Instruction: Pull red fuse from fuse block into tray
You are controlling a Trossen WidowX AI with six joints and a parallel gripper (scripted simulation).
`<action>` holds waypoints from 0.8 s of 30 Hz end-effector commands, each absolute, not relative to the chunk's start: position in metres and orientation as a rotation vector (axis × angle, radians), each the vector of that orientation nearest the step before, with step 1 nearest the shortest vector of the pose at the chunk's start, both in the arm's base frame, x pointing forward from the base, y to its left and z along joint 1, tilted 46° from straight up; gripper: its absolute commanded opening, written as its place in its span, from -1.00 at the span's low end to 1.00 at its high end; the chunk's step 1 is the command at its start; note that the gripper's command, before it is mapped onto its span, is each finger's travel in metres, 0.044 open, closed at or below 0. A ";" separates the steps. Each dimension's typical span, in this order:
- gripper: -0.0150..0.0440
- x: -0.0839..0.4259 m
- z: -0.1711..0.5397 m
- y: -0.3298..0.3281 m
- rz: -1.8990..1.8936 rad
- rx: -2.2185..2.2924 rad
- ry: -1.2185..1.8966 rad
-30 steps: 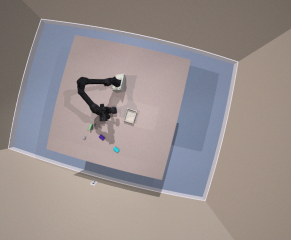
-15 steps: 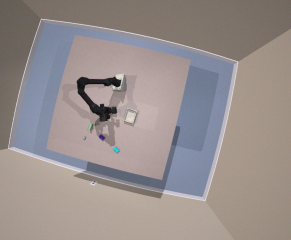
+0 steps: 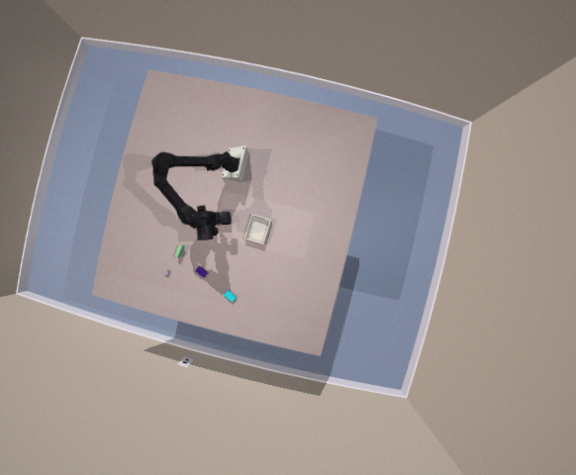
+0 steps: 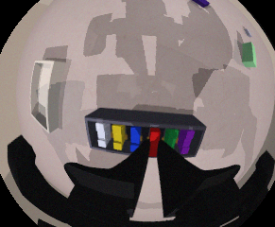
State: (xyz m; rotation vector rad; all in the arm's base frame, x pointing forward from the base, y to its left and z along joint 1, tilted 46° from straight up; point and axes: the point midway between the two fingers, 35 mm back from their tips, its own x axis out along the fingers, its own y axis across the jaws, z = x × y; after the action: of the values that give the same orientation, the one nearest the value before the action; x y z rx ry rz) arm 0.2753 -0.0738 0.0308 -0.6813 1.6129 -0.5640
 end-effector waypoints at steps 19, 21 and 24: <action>-0.49 0.278 0.039 -0.065 -0.563 -0.679 1.607; -0.49 0.278 0.040 -0.064 -0.563 -0.679 1.607; -0.49 0.278 0.041 -0.063 -0.562 -0.679 1.607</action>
State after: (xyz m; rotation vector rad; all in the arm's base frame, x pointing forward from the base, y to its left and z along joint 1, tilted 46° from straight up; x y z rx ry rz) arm 0.2766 -0.0654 0.0387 -0.6847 1.6134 -0.5625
